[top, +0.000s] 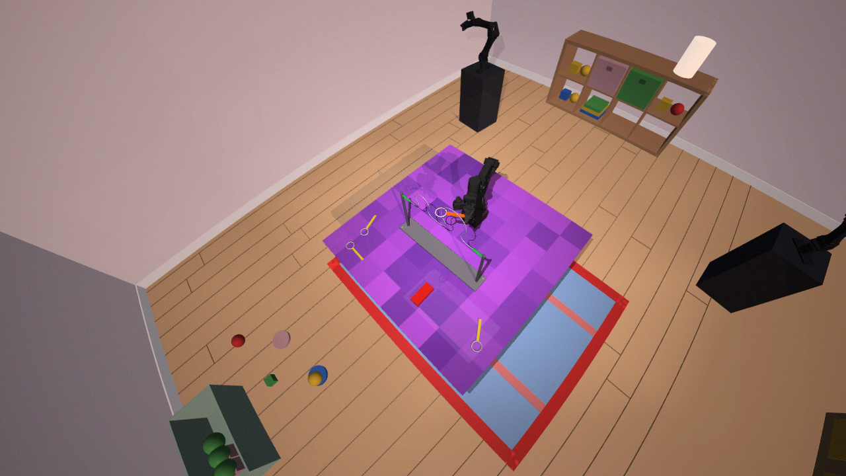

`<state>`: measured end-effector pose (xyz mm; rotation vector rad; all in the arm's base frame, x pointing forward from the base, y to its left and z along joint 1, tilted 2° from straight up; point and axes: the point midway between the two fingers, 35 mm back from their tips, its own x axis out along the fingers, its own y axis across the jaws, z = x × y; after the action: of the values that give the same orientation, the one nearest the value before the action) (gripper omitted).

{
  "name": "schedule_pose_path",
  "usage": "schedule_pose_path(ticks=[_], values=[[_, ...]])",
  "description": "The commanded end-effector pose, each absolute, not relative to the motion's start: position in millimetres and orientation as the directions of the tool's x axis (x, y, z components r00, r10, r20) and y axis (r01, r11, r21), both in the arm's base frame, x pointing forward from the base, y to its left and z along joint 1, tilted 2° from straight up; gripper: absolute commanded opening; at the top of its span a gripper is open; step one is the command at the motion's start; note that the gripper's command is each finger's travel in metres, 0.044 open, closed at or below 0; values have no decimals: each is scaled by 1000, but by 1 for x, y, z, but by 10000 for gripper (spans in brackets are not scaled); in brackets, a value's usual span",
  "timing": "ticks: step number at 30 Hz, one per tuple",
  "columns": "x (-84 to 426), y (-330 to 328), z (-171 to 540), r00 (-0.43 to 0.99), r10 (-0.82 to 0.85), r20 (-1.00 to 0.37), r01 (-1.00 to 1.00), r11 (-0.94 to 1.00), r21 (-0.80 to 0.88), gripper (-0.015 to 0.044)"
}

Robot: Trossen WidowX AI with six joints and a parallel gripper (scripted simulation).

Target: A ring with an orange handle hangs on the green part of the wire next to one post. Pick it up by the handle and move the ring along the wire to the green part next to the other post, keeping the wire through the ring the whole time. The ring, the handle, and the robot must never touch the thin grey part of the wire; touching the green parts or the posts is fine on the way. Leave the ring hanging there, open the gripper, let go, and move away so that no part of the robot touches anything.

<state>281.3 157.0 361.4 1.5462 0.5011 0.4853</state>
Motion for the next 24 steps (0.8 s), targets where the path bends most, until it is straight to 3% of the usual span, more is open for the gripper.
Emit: schedule_pose_path(ticks=[1, 24], values=[[281, 157, 360, 807, 590, -27, 10, 32, 999, -150], [281, 155, 350, 805, 567, -172, -20, 316, 949, -150]])
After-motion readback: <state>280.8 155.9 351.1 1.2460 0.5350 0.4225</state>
